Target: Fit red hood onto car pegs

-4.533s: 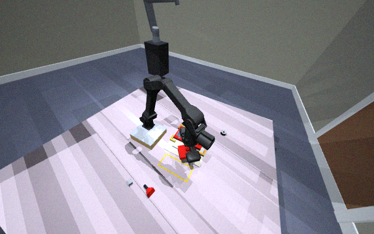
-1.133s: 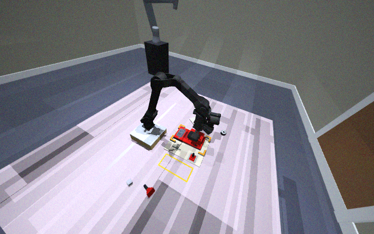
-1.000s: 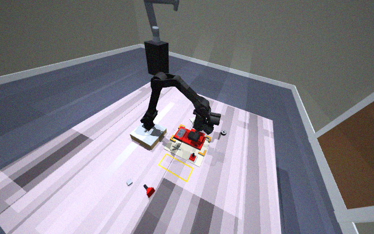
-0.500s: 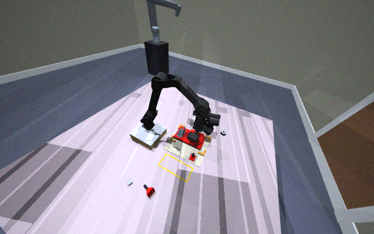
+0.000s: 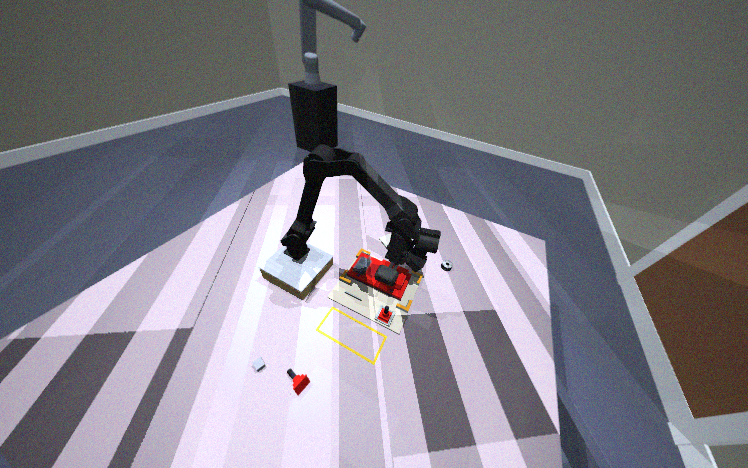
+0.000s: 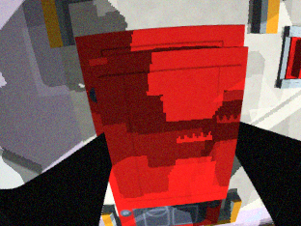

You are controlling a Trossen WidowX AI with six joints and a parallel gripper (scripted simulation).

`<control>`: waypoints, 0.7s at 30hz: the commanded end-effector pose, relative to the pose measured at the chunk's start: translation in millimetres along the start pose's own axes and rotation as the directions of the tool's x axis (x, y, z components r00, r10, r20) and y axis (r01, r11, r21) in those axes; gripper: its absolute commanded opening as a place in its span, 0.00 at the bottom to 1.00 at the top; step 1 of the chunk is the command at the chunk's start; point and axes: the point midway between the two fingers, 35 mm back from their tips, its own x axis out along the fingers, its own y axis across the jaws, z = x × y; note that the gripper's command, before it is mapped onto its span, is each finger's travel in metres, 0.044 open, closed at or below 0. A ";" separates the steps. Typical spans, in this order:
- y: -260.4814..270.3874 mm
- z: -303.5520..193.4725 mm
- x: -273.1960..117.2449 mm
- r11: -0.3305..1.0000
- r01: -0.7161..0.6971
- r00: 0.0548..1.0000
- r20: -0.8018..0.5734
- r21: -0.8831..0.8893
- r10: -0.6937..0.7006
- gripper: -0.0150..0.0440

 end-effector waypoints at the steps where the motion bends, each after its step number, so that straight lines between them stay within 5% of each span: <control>1: 0.3 -0.1 -1.6 1.000 -0.002 1.000 -0.001 0.002 0.002 0.25; 21: 0.0 0.1 -6.3 1.000 -0.002 1.000 -0.001 0.002 0.002 0.25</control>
